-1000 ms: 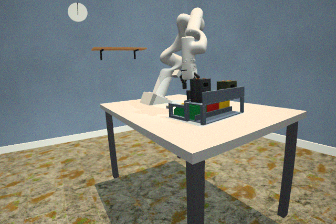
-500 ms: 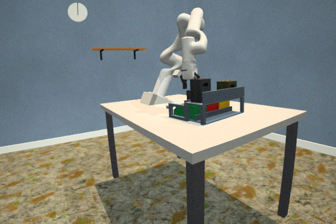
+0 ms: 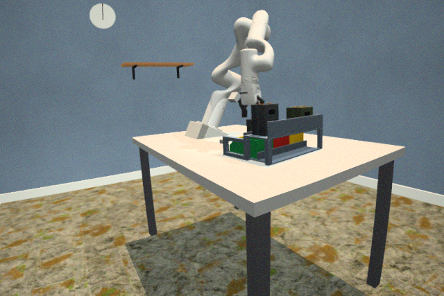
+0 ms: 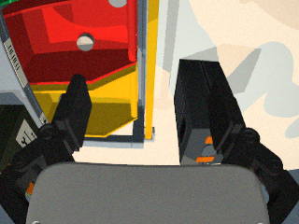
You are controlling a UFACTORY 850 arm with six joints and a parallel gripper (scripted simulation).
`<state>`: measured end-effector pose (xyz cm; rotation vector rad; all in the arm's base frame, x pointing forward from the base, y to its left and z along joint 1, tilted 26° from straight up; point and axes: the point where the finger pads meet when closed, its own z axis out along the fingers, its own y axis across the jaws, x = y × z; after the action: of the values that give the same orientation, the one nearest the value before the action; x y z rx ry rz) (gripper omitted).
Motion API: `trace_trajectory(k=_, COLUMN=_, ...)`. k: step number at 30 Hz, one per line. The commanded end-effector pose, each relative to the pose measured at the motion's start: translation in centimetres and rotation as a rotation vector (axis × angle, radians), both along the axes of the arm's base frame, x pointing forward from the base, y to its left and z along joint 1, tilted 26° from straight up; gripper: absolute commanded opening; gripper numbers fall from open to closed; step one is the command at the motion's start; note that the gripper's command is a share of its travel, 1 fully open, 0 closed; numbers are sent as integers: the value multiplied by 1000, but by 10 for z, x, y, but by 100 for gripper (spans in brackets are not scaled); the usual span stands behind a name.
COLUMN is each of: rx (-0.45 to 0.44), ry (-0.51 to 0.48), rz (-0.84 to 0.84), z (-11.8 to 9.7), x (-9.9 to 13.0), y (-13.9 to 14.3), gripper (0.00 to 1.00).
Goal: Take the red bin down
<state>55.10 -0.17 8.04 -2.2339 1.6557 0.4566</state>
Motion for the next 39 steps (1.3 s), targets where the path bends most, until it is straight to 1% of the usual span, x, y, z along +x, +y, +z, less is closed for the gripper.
trace_trajectory(k=1, rx=0, ry=-2, rz=0, z=1, x=1, y=0, gripper=100)
trace_trajectory(k=19, rx=0, ry=-2, rz=0, z=2, x=-1, y=1, gripper=100)
trace_trajectory(k=20, rx=0, ry=-2, rz=0, z=2, x=-1, y=1, gripper=47)
trace_trajectory(k=39, rx=0, ry=-2, rz=0, z=2, x=-1, y=1, gripper=47)
